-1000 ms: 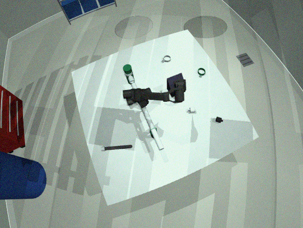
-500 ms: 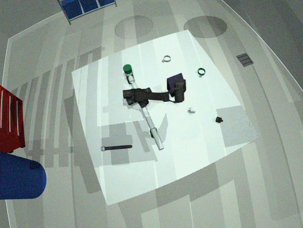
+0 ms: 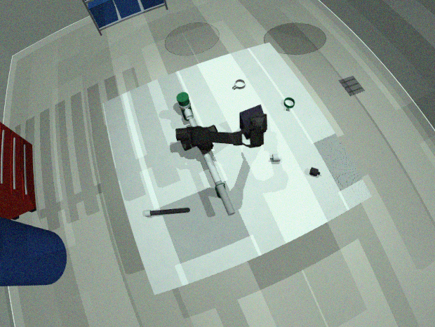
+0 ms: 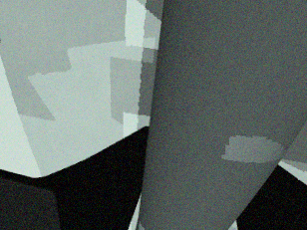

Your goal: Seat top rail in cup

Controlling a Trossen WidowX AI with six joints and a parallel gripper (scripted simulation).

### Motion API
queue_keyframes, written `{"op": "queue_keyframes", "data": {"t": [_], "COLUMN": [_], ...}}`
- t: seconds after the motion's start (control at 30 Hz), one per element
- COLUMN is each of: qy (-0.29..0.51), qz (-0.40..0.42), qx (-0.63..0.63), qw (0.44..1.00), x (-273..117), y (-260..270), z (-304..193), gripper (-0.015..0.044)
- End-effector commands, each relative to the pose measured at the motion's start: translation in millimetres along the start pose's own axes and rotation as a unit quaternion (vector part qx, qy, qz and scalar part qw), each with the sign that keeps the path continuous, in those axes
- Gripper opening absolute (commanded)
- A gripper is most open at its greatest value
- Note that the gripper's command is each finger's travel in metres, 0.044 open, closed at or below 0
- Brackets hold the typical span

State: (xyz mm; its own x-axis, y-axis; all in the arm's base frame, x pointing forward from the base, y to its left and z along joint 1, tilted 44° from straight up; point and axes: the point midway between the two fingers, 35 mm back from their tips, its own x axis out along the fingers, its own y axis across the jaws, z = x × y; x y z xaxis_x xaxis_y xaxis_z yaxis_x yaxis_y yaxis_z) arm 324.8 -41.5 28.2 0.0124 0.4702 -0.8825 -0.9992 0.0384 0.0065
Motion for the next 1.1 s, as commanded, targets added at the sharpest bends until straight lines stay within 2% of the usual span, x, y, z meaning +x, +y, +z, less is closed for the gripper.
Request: {"op": "queue_keyframes", "data": {"t": [0.0, 1.07], "qy": [0.004, 0.0], "qz": [-0.008, 0.0], "qx": [0.001, -0.002], "qw": [1.0, 1.0], "x": [-6.7, 2.2], "y": [-4.2, -1.3], "z": [-5.4, -24.4], "gripper": [0.0, 0.0]}}
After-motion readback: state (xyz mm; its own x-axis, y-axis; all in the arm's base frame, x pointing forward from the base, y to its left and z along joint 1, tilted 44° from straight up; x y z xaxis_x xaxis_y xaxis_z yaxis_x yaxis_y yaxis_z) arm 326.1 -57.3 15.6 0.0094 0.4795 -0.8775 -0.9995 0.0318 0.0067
